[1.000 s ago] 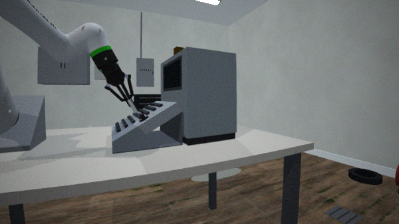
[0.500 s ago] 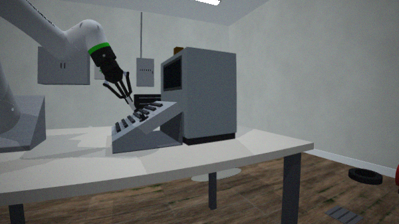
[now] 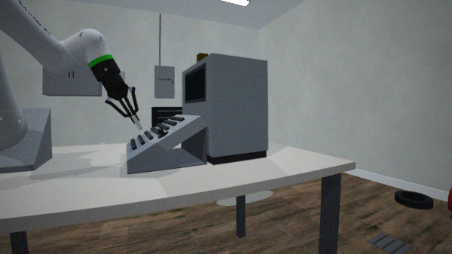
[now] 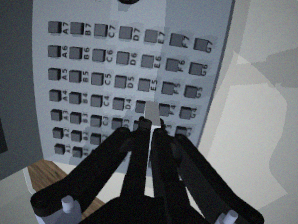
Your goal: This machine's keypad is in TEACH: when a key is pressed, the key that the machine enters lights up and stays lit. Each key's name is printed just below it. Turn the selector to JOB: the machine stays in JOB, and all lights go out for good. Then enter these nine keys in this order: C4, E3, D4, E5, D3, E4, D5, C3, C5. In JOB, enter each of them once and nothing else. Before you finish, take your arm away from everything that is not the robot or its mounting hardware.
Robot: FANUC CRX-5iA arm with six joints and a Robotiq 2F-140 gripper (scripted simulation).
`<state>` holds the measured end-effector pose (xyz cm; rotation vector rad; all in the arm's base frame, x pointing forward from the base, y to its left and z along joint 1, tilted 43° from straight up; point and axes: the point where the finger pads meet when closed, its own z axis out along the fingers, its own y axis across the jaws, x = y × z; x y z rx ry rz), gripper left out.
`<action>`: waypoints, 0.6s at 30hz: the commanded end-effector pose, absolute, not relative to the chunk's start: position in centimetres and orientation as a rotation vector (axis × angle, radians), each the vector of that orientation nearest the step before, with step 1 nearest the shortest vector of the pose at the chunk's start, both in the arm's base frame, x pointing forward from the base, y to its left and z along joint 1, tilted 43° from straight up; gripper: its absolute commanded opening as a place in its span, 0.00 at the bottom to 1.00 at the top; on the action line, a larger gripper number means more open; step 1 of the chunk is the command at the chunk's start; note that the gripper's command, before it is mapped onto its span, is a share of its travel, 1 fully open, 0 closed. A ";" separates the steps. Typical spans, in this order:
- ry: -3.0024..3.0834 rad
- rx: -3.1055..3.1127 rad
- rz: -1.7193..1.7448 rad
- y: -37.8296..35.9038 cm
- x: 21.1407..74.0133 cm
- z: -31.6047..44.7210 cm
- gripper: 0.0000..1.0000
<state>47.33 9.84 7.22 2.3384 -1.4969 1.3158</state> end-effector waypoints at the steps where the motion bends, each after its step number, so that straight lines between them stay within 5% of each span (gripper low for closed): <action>1: -1.499 2.336 1.316 9.4 45.7 5.8 0.00; 18: -1.499 2.336 1.316 8.8 46.3 4.9 0.00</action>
